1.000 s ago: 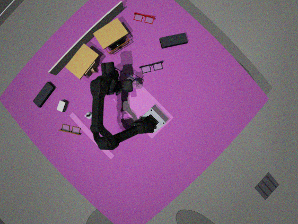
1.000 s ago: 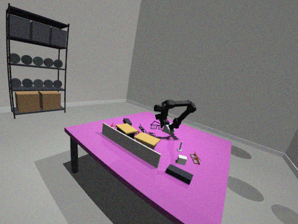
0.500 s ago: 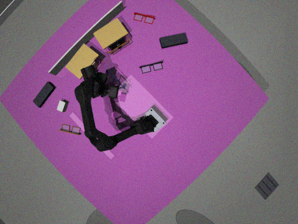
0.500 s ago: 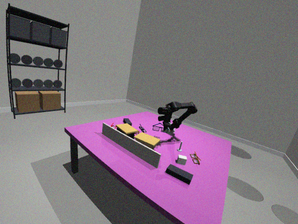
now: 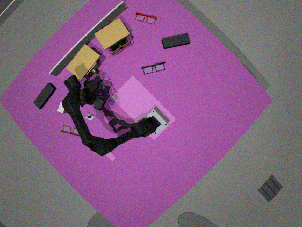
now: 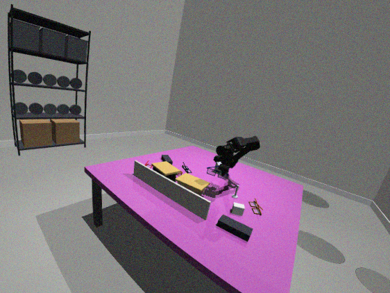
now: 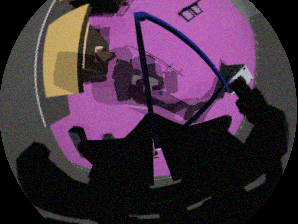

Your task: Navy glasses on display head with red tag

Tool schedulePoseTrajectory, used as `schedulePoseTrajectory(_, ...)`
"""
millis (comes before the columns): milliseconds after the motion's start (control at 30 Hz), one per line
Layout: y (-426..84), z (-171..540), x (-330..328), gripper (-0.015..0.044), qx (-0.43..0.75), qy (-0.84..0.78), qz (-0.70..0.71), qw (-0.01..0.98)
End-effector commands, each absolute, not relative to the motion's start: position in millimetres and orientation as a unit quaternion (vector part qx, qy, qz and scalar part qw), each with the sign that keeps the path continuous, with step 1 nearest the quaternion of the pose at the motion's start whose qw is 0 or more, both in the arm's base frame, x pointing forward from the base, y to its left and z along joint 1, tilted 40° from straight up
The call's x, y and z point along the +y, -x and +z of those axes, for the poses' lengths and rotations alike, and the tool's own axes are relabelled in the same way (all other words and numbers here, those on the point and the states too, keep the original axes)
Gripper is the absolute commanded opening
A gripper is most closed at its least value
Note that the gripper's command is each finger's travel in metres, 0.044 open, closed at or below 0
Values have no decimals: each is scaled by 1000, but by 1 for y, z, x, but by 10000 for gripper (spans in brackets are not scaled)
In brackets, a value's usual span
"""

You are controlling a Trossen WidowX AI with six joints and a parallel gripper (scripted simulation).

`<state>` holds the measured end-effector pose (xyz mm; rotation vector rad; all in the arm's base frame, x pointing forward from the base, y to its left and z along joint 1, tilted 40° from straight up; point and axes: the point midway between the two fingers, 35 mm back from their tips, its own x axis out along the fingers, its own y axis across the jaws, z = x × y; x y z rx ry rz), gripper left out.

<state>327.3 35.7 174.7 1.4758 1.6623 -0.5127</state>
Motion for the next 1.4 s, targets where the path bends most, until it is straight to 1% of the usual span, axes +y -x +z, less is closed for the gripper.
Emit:
schedulePoseTrajectory(0, -332, 190, 54, 0, 654, -606, -226, 393)
schedulePoseTrajectory(600, -330, 248, 127, 0, 621, -664, -309, 281)
schedulePoseTrajectory(900, -330, 245, 129, 0, 621, -663, -309, 281)
schedulePoseTrajectory(1367, -332, 206, 164, 0, 621, -664, -308, 280)
